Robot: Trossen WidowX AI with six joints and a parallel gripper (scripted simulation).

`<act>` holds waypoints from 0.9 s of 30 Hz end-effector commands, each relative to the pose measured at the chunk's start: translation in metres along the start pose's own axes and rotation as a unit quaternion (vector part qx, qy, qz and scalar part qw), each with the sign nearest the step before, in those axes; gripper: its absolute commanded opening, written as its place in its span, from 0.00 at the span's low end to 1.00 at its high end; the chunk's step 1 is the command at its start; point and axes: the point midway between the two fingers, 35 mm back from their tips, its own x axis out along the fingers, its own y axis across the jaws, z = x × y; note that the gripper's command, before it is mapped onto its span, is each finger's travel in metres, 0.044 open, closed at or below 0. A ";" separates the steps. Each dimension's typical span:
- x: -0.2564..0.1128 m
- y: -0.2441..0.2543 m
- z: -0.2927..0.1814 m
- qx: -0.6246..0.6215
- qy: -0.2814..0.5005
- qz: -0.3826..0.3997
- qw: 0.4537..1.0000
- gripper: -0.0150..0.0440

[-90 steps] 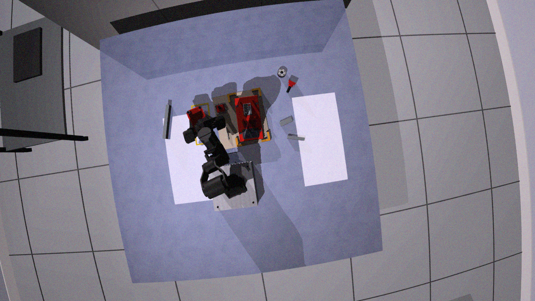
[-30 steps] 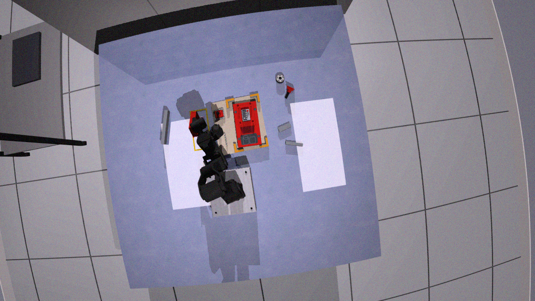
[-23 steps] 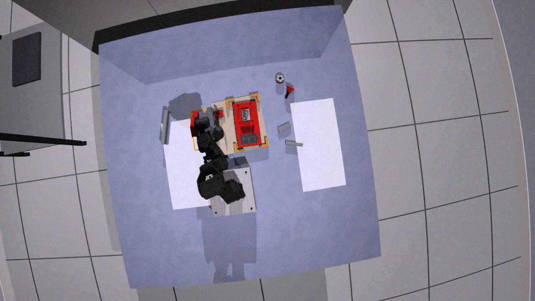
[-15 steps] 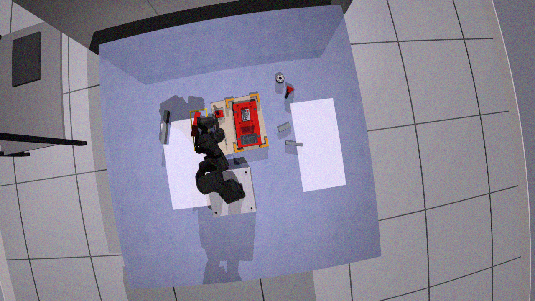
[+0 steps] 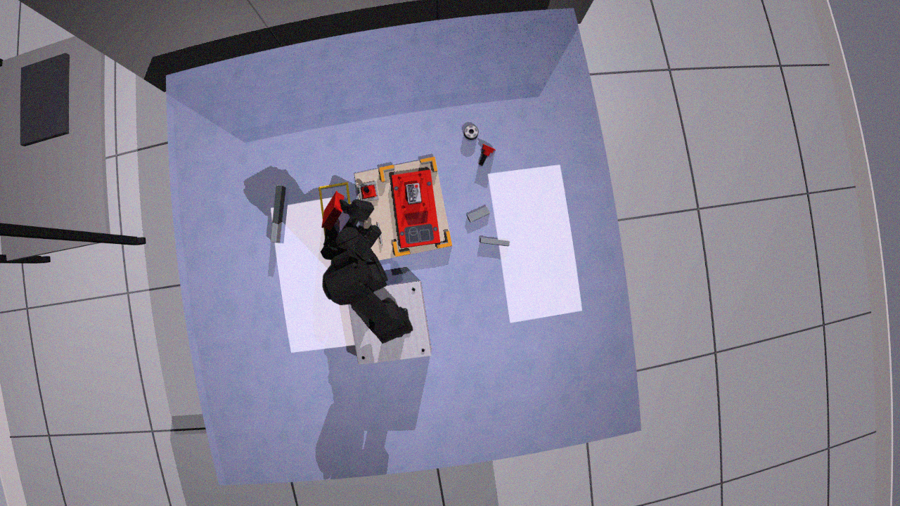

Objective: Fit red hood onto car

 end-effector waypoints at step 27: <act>-0.004 0.003 -0.003 0.012 0.000 0.000 1.000 1.00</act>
